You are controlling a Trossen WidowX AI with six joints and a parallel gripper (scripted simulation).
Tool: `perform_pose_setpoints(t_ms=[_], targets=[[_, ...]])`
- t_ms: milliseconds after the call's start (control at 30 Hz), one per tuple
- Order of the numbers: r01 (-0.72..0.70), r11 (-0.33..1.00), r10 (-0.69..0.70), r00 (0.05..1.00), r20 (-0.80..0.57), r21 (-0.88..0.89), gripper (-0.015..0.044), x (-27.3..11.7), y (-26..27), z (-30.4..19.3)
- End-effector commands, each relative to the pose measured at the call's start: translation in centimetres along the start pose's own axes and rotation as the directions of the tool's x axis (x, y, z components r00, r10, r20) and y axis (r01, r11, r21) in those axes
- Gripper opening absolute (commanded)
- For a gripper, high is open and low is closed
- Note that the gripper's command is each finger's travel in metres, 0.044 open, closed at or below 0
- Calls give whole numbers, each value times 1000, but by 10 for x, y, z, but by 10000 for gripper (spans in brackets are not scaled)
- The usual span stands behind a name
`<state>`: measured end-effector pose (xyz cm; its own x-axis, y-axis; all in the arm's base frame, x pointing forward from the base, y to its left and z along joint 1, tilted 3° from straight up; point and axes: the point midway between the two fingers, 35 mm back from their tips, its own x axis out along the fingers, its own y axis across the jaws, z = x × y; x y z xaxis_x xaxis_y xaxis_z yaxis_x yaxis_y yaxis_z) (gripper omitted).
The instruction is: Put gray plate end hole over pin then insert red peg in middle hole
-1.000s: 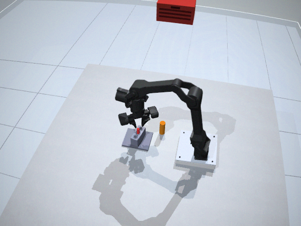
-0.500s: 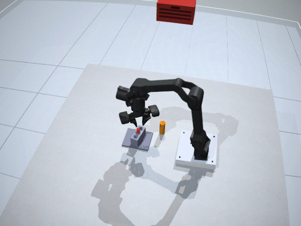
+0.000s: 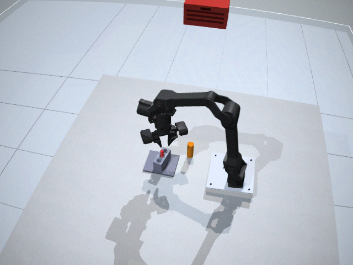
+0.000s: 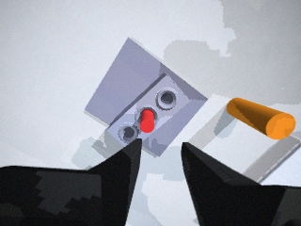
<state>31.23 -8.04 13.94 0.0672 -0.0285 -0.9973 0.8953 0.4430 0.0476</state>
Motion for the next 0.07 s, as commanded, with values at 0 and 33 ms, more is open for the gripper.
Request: perform_pose_setpoints(t_ms=[0,33], targets=[[-7,1000,7,1000,-1,-3,150,-4,0,0],[-7,1000,7,1000,-1,-3,150,-4,0,0]])
